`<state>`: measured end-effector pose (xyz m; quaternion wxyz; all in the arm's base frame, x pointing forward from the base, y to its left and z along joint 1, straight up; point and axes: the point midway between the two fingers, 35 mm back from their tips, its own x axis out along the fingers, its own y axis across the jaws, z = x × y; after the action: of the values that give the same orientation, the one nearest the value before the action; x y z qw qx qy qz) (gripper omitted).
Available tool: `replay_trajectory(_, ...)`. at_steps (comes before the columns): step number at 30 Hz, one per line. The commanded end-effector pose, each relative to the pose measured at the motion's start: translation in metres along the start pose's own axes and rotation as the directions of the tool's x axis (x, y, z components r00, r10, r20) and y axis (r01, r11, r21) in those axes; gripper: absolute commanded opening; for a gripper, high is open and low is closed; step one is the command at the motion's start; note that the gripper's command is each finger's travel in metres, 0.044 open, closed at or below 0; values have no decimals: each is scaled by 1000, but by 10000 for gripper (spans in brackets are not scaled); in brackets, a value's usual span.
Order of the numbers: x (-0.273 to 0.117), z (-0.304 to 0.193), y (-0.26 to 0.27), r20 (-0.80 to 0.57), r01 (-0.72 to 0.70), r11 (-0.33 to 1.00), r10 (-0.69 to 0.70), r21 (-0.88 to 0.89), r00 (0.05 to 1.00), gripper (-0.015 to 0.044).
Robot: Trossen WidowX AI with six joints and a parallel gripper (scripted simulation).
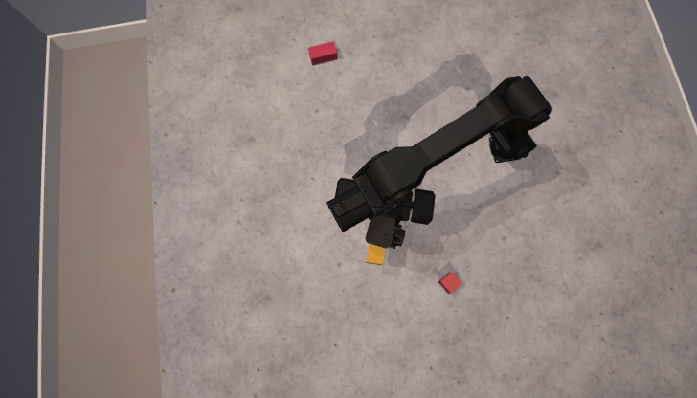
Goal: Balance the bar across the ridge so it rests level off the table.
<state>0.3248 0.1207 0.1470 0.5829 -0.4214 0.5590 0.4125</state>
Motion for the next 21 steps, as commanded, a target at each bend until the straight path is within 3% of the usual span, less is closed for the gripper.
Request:
replay_trajectory(1, 8, -1, 1, 0, -5, 1000, 5, 6, 1000, 0)
replay_trajectory(21, 18, -2, 2, 0, -5, 1000, 5, 6, 1000, 0)
